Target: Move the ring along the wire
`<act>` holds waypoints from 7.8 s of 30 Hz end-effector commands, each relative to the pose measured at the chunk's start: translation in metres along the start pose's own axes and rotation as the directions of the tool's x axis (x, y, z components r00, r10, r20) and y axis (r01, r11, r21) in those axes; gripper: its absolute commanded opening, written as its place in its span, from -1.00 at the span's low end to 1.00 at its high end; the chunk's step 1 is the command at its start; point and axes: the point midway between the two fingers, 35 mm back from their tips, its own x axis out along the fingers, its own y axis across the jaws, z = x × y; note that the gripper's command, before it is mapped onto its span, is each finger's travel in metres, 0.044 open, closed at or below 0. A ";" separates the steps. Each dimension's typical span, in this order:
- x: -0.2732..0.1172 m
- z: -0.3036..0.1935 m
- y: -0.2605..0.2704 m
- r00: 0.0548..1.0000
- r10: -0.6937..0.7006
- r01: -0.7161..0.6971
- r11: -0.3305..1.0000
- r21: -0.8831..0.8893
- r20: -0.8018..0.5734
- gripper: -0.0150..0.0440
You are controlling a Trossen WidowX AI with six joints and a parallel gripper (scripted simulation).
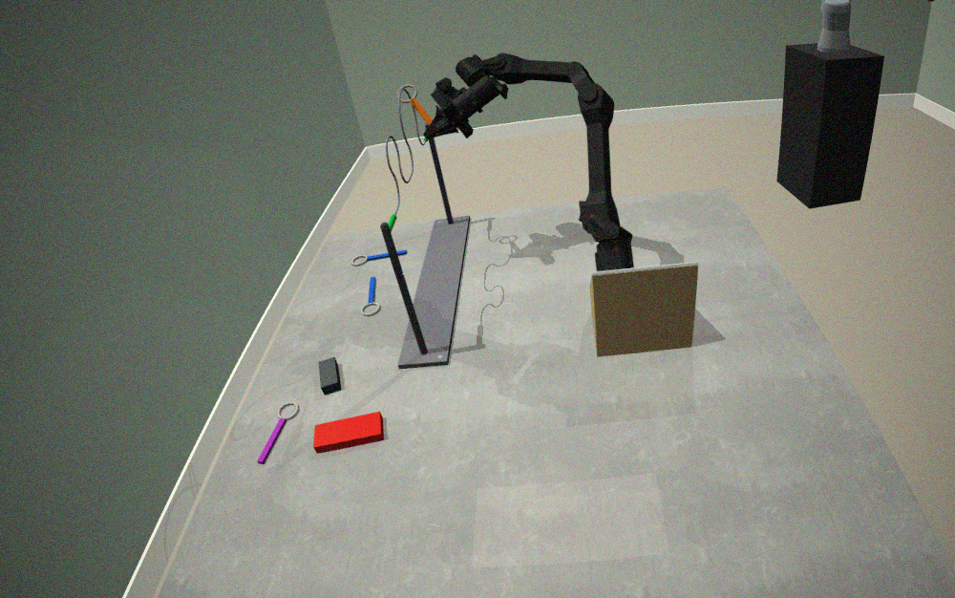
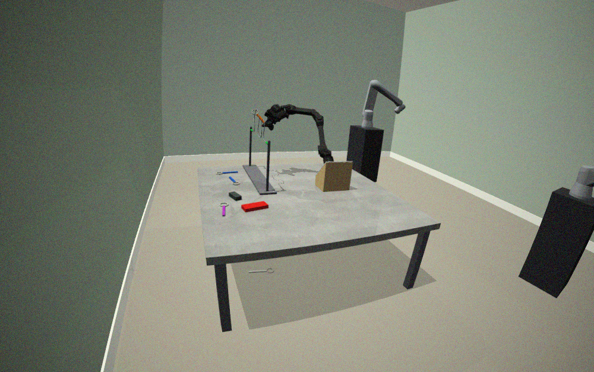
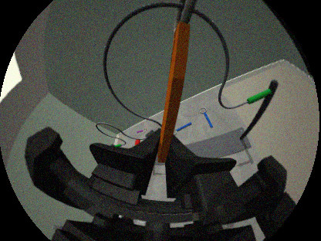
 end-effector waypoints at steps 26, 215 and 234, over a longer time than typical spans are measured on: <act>0.000 0.002 -0.012 0.978 -0.193 0.207 0.925 -0.319 0.075 -1.00; -0.028 0.053 -0.026 0.517 -0.027 0.364 -0.898 -0.248 0.856 -1.00; -0.014 0.035 -0.064 0.542 -0.135 0.452 -0.785 -0.423 0.830 -1.00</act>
